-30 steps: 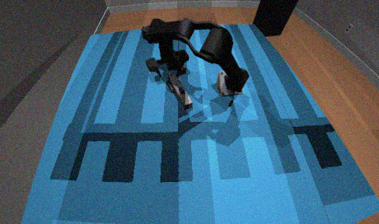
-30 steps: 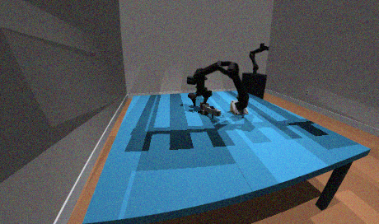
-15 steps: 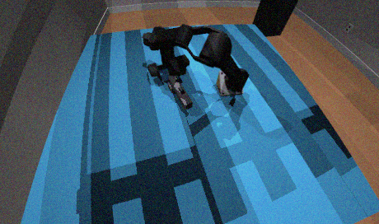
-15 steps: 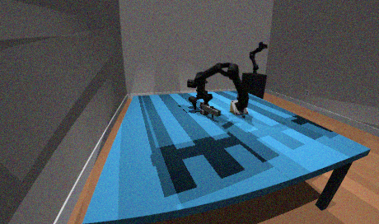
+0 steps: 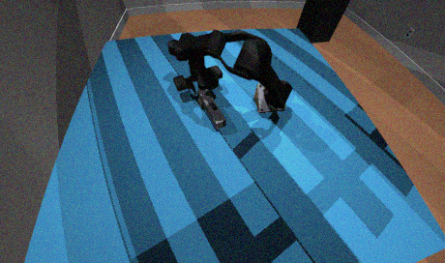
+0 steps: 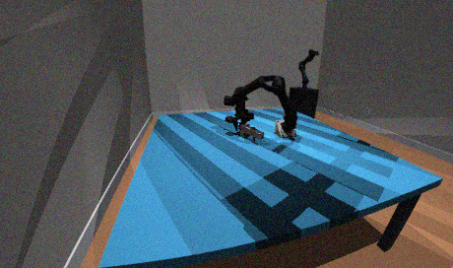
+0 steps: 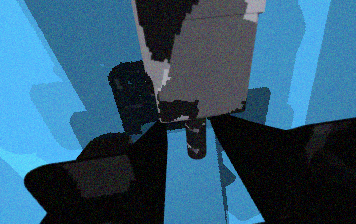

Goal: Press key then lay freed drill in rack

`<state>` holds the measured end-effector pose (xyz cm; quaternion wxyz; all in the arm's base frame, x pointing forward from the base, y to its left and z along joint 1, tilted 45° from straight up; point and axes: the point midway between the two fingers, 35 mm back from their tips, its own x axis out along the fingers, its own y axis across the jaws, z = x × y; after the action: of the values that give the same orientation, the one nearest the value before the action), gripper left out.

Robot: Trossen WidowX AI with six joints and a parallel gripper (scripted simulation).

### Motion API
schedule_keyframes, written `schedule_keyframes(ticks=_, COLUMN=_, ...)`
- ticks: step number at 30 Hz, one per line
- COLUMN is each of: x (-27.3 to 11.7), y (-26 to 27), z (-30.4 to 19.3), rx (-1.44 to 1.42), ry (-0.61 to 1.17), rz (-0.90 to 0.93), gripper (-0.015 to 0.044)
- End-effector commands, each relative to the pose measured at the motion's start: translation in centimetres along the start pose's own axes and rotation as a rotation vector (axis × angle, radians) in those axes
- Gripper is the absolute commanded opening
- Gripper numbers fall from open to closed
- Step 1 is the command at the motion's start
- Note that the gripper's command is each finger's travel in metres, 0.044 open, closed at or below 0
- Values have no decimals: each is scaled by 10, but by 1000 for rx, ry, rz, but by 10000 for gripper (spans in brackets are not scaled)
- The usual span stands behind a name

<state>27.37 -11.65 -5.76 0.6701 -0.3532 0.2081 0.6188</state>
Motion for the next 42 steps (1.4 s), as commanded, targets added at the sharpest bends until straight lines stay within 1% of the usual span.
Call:
schedule_keyframes(ticks=1, x=0, y=0, z=0, rx=0, ry=-1, rz=1, gripper=99)
schedule_keyframes(ticks=4, x=0, y=0, z=0, rx=0, ry=-1, rz=1, gripper=20)
schedule_keyframes(ticks=7, x=0, y=0, z=0, rx=0, ry=-1, rz=1, gripper=0)
schedule_keyframes(ticks=42, x=0, y=0, z=-46, rx=1, ry=1, rz=-2, gripper=0)
